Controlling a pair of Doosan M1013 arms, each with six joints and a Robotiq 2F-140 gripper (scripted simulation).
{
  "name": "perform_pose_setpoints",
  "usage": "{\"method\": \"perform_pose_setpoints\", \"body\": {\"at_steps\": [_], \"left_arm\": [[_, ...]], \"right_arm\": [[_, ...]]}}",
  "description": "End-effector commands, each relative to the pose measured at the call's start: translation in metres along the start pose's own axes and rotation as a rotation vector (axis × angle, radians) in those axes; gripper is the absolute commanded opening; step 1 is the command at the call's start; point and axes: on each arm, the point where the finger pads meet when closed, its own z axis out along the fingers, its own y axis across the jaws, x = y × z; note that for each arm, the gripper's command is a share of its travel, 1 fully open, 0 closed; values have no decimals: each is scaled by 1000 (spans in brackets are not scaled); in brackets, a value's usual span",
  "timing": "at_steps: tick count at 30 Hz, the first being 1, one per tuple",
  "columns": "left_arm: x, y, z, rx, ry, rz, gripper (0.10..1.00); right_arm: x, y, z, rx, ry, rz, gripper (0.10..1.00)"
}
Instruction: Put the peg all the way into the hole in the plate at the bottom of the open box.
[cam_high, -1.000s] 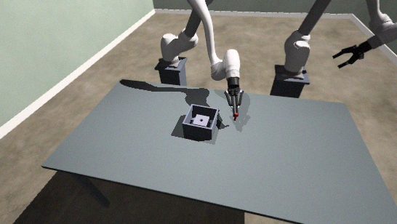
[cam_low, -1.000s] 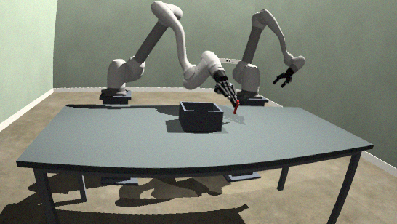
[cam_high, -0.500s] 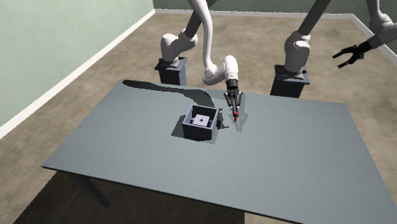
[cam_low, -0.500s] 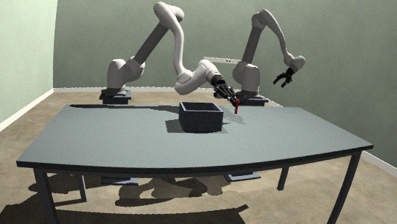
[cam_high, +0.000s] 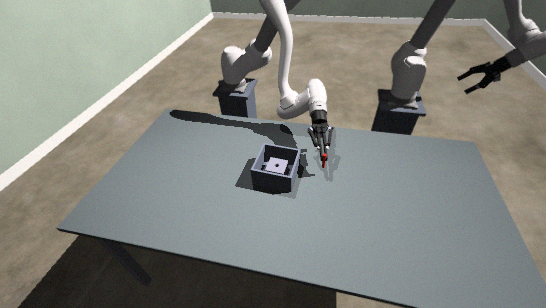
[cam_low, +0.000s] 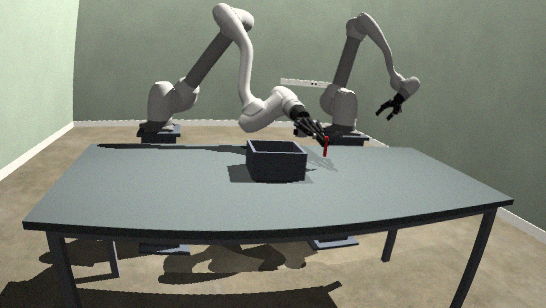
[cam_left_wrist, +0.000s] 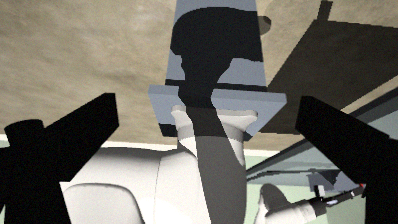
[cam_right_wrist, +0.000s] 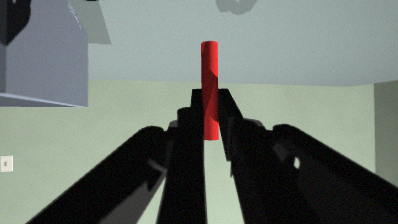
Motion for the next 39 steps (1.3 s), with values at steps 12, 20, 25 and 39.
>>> {"method": "perform_pose_setpoints", "body": {"at_steps": [12, 20, 25, 39], "left_arm": [[0, 0, 0, 0, 1, 0, 1000], [0, 0, 0, 0, 1, 0, 1000], [0, 0, 0, 0, 1, 0, 1000], [0, 0, 0, 0, 1, 0, 1000]], "right_arm": [[10, 0, 4, 0, -2, 1, 99], [23, 0, 9, 0, -2, 1, 99], [31, 0, 12, 0, -2, 1, 99], [34, 0, 13, 0, -2, 1, 99]]}}
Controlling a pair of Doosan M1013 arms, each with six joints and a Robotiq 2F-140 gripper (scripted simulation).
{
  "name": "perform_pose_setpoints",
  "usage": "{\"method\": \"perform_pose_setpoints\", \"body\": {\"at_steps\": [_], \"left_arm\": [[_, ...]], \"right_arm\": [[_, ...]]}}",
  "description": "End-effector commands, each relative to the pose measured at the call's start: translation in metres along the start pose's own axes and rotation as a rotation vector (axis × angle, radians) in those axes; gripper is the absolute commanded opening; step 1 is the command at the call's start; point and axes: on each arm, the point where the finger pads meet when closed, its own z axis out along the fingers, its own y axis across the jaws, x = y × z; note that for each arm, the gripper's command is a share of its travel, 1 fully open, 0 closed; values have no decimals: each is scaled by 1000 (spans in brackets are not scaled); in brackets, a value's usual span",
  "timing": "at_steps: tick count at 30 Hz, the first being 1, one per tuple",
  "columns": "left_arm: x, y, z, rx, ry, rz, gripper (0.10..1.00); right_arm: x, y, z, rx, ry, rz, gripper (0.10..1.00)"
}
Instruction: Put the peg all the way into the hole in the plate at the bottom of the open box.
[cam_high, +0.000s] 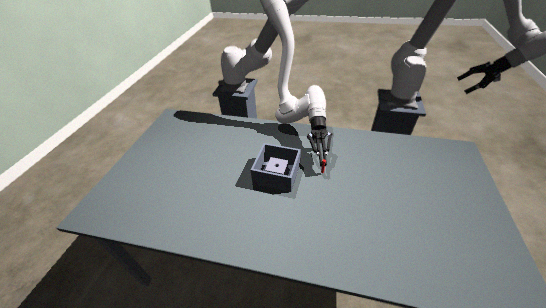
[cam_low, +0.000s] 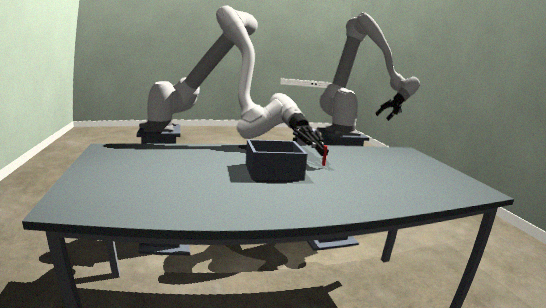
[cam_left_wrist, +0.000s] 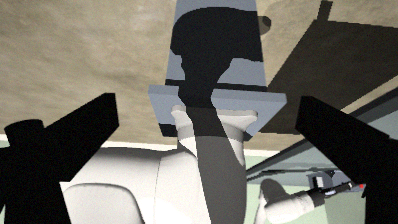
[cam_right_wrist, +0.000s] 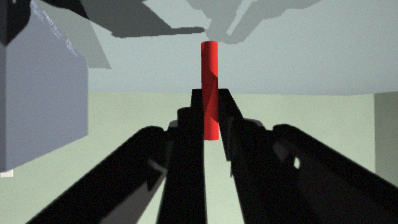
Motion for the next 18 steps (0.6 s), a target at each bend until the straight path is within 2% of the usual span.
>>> {"method": "perform_pose_setpoints", "body": {"at_steps": [1, 18], "left_arm": [[0, 0, 0, 0, 1, 0, 1000], [0, 0, 0, 0, 1, 0, 1000]], "right_arm": [[-2, 0, 0, 0, -1, 1, 99], [1, 0, 1, 0, -1, 1, 99]]}}
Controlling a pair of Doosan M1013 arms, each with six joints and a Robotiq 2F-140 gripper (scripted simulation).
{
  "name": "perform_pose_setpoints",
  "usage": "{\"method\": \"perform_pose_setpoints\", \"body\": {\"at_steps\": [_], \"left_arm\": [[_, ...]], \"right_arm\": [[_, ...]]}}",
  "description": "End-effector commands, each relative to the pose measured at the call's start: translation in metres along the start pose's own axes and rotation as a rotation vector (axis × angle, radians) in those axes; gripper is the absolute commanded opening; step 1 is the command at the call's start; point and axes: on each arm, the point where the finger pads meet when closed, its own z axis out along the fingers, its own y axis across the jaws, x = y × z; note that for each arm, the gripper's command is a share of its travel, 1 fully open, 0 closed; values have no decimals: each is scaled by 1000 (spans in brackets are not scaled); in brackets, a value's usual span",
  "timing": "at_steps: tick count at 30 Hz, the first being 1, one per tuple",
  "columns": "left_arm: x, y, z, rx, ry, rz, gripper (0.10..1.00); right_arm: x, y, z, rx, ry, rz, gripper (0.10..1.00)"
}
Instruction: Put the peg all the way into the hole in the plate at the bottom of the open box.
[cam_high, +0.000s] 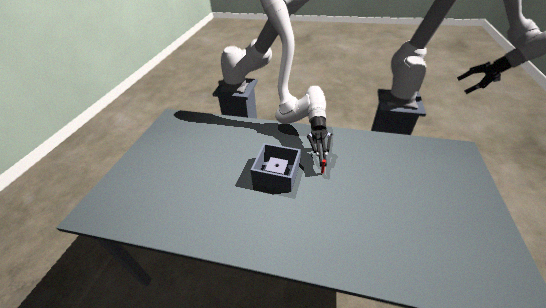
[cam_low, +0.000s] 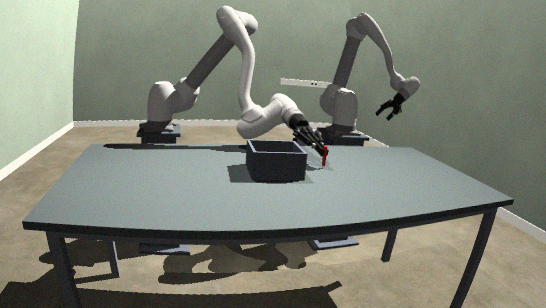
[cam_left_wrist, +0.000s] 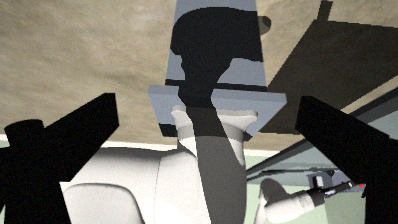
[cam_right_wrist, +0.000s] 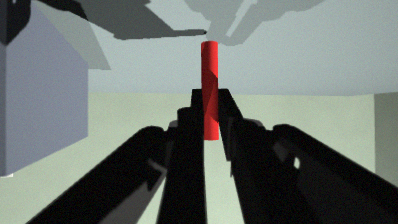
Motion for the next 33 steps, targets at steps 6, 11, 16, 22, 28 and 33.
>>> {"method": "perform_pose_setpoints", "body": {"at_steps": [6, 11, 16, 22, 28, 33], "left_arm": [[0, 0, 0, 0, 1, 0, 1000], [0, 0, 0, 0, 1, 0, 1000], [0, 0, 0, 0, 1, 0, 1000], [0, 0, 0, 0, 1, 0, 1000], [0, 0, 0, 0, 1, 0, 1000], [0, 0, 0, 0, 1, 0, 1000]], "right_arm": [[1, 0, 1, 0, -2, 1, 99], [3, 0, 1, 0, -2, 1, 99], [5, 0, 2, 0, -2, 1, 99], [7, 0, 3, 0, -2, 1, 99], [7, 0, 3, 0, -2, 1, 99], [8, 0, 3, 0, -2, 1, 99]]}}
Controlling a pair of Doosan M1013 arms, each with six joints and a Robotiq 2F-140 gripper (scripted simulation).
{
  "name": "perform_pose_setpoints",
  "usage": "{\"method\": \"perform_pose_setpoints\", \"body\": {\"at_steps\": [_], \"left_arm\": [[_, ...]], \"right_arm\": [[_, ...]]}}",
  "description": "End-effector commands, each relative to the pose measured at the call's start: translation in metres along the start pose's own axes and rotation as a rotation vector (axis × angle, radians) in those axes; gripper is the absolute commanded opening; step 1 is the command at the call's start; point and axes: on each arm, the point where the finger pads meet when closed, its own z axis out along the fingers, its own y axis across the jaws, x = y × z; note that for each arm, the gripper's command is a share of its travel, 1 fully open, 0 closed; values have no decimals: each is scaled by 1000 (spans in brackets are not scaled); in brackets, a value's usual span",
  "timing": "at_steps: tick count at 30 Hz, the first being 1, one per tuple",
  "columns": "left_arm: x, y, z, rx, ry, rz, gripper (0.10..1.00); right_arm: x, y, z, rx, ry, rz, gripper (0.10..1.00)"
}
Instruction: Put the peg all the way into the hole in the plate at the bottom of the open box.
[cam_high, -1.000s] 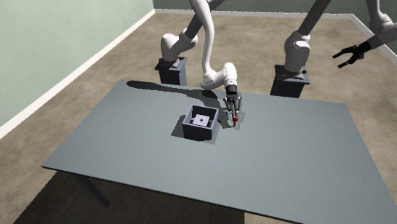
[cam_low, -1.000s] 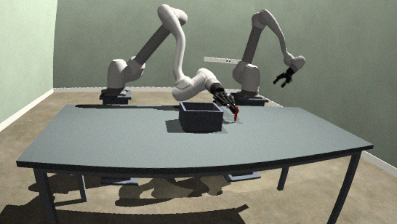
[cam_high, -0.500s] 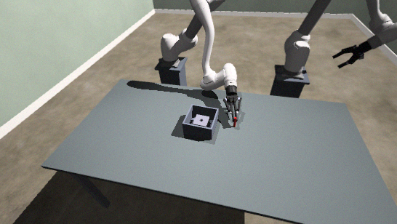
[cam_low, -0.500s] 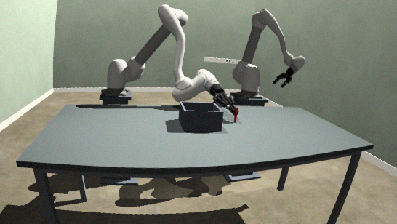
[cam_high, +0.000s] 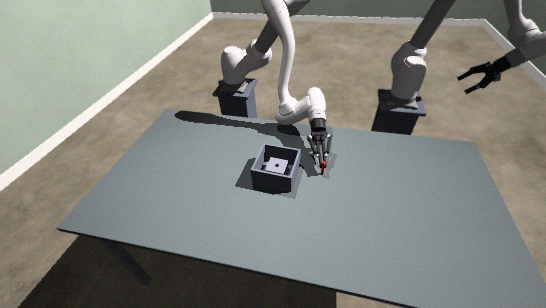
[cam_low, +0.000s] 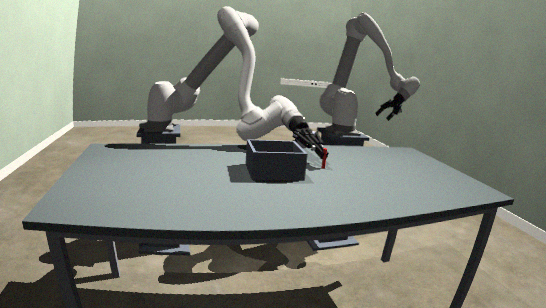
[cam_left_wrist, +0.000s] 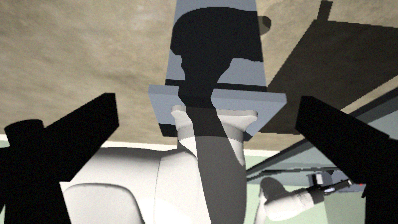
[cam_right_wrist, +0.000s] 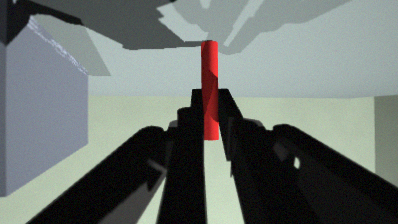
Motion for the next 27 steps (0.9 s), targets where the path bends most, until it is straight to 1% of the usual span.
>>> {"method": "perform_pose_setpoints", "body": {"at_steps": [1, 7, 8, 27], "left_arm": [[0, 0, 0, 0, 1, 0, 1000], [0, 0, 0, 0, 1, 0, 1000], [0, 0, 0, 0, 1, 0, 1000], [0, 0, 0, 0, 1, 0, 1000]], "right_arm": [[-2, 0, 0, 0, -2, 1, 99], [-2, 0, 0, 0, -2, 1, 99], [-2, 0, 0, 0, -2, 1, 327], [-2, 0, 0, 0, -2, 1, 327]]}}
